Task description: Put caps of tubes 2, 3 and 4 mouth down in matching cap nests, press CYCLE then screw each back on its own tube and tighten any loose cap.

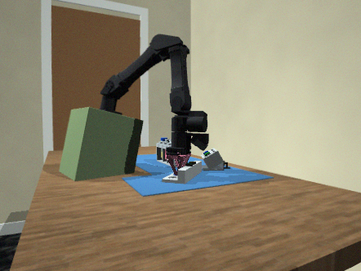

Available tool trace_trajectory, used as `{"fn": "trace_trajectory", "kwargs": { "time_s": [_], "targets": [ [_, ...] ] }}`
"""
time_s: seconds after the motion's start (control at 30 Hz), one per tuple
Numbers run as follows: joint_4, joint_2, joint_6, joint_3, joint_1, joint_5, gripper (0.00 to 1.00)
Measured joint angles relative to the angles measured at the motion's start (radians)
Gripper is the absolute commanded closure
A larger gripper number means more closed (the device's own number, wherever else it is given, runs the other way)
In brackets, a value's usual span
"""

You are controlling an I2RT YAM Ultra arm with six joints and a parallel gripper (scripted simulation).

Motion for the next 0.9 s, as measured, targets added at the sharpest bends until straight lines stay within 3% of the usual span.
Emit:
{"fn": "trace_trajectory", "kwargs": {
  "time_s": [0.17,0.5,0.9],
  "targets": [
    [-0.016,-0.025,-0.005,-0.016,-0.003,-0.001,0.53],
    [-0.128,-0.206,-0.030,-0.043,-0.033,-0.003,0.53],
    [-0.294,-0.354,-0.060,-0.043,-0.061,-0.006,0.53]
  ]
}}
